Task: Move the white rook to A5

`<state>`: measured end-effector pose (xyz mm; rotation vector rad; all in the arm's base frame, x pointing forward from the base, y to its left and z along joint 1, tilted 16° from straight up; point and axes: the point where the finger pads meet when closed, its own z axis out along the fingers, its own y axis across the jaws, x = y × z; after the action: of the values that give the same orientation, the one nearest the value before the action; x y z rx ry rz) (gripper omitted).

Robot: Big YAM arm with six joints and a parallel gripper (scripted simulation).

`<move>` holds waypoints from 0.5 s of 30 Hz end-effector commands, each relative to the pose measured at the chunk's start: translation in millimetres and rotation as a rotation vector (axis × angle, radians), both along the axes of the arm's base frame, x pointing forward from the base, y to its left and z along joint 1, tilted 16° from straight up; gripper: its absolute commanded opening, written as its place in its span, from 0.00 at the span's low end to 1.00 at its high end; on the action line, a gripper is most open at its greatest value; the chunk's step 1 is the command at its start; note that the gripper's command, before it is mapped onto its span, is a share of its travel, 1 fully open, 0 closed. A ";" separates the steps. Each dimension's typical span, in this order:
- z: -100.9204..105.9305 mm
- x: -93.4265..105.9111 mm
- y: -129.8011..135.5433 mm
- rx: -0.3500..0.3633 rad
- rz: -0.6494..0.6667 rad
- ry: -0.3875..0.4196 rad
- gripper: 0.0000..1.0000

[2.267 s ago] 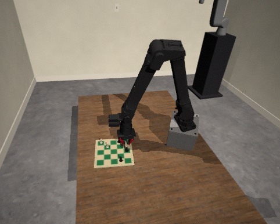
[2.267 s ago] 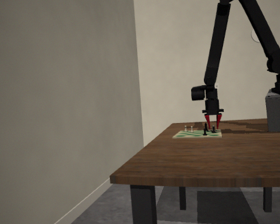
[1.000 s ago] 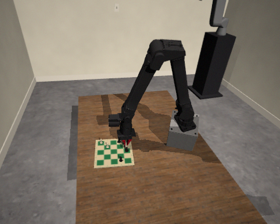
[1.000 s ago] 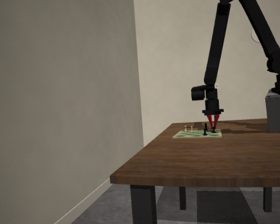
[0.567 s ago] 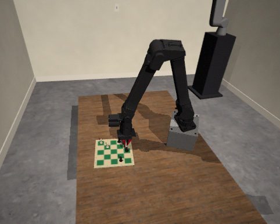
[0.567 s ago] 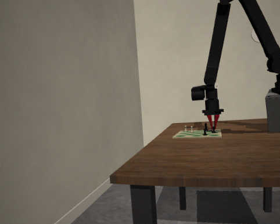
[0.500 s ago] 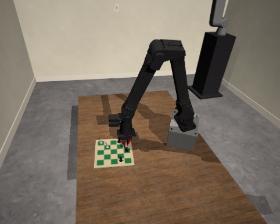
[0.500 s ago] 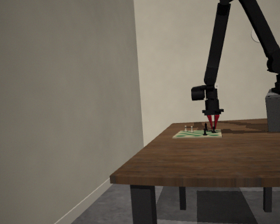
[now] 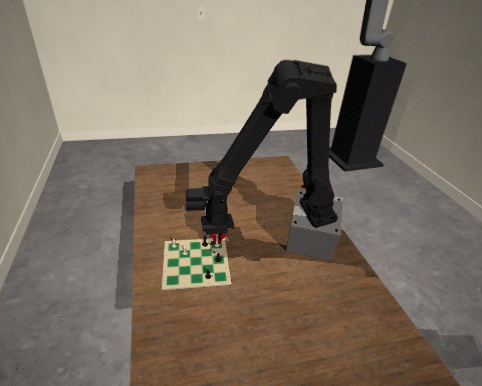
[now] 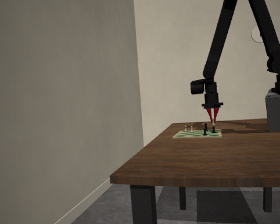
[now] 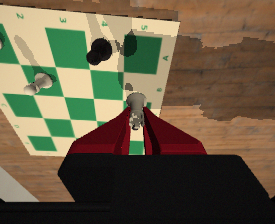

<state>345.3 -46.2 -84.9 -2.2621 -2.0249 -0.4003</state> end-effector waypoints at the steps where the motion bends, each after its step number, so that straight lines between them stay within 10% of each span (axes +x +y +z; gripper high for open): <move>1: 43.1 16.6 -19.1 -0.017 -0.004 -0.056 0.00; 8: 79.5 12.3 -27.9 -0.020 -0.004 -0.061 0.00; 15: 63.2 -5.3 -21.1 -0.002 0.001 -0.005 0.00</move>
<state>339.8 -62.5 -21.1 -2.2715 -2.0345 -0.4148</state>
